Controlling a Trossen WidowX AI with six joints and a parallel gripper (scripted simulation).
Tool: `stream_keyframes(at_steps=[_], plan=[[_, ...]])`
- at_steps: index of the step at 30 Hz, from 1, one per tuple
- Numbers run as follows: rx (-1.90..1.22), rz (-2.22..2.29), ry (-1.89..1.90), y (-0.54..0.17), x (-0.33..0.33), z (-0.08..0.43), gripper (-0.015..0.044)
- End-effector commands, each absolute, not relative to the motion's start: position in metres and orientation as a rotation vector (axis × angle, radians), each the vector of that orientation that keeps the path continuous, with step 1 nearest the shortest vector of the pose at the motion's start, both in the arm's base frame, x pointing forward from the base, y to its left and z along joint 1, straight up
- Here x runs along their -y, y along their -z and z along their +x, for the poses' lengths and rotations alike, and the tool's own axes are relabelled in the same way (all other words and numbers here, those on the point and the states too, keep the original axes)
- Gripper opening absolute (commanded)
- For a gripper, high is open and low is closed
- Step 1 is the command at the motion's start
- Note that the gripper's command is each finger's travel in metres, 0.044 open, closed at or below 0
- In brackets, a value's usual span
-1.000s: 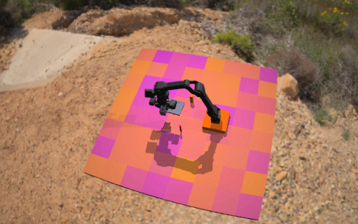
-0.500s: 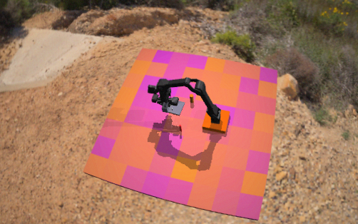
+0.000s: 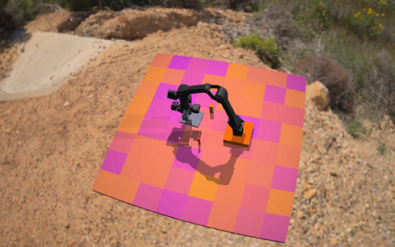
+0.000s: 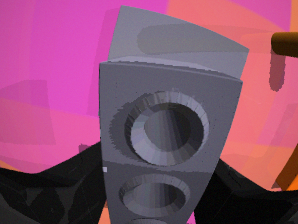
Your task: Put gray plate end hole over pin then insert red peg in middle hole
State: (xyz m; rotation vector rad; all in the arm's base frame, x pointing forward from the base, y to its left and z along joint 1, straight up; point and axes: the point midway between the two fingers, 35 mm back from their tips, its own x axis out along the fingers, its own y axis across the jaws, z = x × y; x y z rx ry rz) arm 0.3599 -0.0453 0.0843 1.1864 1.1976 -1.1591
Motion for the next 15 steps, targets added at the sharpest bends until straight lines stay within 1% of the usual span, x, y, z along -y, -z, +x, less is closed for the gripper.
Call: stream_keyframes(at_steps=[1,7,15], plan=[[-1.205,1.174,1.156,-0.075,0.058,0.355,0.0000],[-1.207,1.167,1.149,-0.066,0.072,0.350,0.0000],[-1.207,1.167,1.149,-0.066,0.073,0.350,0.0000]])
